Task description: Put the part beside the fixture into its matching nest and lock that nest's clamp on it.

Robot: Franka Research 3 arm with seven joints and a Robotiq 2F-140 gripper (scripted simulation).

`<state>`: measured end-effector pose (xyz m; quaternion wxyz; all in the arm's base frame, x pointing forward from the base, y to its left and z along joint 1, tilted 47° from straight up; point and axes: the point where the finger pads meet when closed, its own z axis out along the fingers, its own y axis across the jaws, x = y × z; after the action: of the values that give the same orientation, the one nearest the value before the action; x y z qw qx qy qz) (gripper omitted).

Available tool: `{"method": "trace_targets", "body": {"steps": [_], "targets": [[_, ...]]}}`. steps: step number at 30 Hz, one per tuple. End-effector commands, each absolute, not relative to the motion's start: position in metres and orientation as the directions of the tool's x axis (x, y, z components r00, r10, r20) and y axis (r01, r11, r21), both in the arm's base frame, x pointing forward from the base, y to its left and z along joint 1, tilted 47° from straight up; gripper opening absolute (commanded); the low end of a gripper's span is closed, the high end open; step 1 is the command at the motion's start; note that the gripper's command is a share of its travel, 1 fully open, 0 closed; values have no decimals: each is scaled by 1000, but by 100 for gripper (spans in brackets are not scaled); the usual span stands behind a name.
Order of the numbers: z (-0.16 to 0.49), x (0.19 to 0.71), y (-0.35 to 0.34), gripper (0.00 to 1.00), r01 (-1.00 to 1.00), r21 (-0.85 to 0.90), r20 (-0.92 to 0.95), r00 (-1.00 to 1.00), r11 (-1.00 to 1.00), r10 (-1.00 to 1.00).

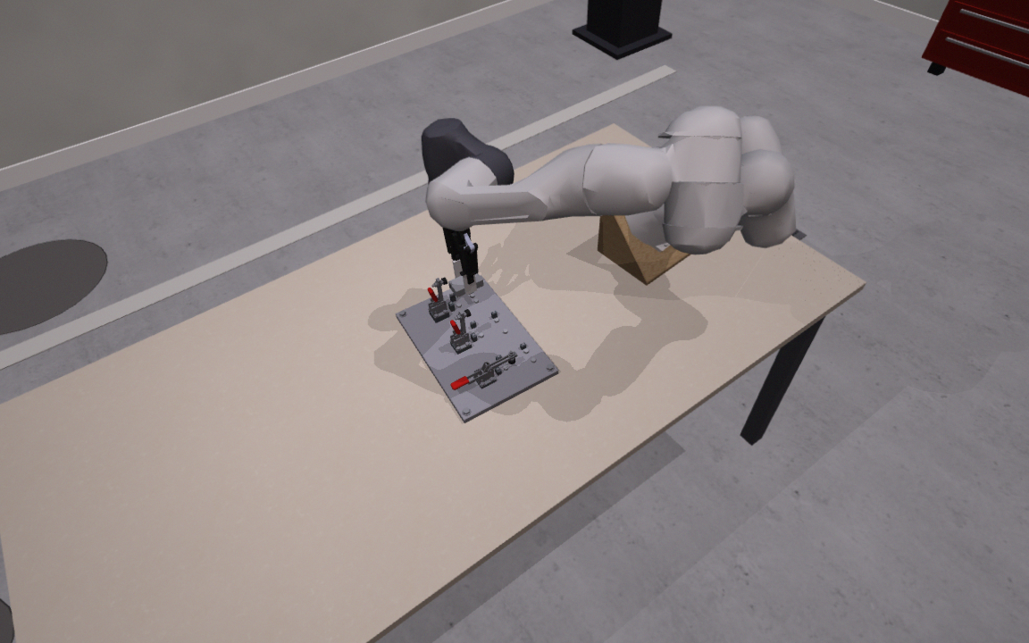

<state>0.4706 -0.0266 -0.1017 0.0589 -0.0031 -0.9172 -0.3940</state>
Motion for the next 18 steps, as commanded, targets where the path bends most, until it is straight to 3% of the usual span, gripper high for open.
{"method": "trace_targets", "body": {"steps": [1, 18], "targets": [[-106, 471, -24, 0, 55, 720, 112, -993, 692, -37], [-122, 468, -7, 0, 55, 720, 112, -993, 692, -37]]}}
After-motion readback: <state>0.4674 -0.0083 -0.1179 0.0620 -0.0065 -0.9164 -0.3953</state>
